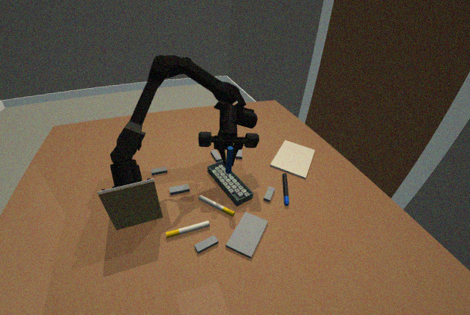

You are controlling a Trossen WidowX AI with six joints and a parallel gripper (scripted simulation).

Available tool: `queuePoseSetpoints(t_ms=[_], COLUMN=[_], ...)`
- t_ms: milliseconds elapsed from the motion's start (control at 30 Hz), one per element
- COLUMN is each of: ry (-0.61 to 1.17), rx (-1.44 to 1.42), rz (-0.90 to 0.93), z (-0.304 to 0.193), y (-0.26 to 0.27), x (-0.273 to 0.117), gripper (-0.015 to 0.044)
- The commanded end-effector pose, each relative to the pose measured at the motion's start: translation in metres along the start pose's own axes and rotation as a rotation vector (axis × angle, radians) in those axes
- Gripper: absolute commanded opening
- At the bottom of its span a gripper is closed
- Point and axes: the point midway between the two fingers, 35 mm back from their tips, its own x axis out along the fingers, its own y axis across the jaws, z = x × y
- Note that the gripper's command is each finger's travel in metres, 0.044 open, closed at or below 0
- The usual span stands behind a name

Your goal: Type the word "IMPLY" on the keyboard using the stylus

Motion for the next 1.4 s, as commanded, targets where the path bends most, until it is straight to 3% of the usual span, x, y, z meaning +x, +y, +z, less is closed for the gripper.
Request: queuePoseSetpoints(t_ms=[0, 233, 733, 833, 1367], ry=[-0.005, -0.005, -0.005, -0.005, -0.005], rx=[0.002, -0.001, -0.001, -0.001, -0.001], rz=[-0.007, -0.008, -0.008, -0.008, -0.008], z=[0.009, 0.022, 0.04, 0.042, 0.042], y=[0.003, 0.013, 0.014, 0.013, 0.014], x=[-0.017, -0.047, -0.037, -0.037, -0.038], gripper=[0.0, 0.0, 0.0, 0.0079, 0.0081])
